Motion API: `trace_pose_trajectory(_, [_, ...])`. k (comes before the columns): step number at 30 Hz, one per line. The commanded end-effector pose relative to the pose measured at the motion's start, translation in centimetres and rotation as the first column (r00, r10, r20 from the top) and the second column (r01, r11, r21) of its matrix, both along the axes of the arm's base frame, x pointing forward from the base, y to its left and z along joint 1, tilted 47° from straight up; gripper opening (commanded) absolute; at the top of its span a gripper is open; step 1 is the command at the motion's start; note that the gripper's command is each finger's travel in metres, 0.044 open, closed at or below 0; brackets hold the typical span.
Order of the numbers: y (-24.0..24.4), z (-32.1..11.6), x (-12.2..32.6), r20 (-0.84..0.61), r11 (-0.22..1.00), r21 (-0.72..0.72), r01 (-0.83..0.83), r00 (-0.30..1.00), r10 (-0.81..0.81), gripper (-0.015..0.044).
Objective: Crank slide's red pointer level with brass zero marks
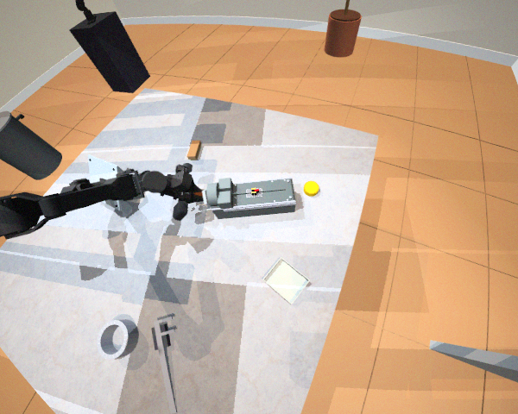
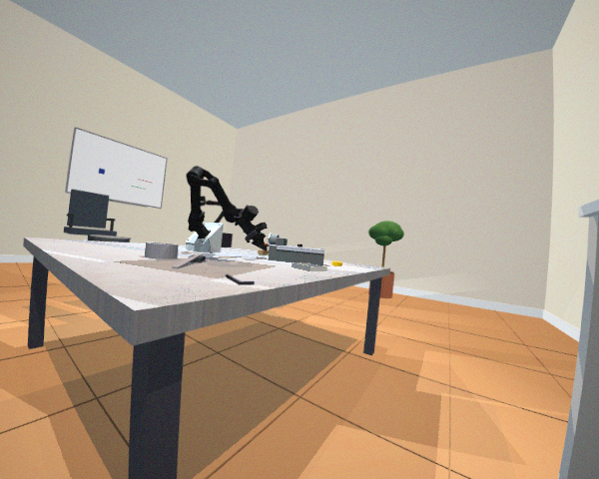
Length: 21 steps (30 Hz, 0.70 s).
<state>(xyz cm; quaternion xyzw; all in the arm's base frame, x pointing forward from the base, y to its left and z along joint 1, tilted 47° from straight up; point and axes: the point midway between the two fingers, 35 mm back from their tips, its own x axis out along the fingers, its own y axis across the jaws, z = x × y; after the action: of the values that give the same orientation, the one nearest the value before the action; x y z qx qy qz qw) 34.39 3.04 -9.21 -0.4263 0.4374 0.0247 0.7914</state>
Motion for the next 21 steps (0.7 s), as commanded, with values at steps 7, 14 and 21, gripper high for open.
trace_pose_trajectory(7, [-1.4, 0.2, 0.4, 0.003, 1.000, -0.001, 0.013, 1.000, -0.013, 0.0000])
trace_pose_trajectory(14, [-1.8, 0.5, 0.7, 0.003, 1.000, -0.001, 0.013, 1.000, -0.013, 0.0000])
trace_pose_trajectory(21, [-2.0, 0.7, 0.8, 0.003, 1.000, -0.001, 0.013, 1.000, -0.013, 0.0000])
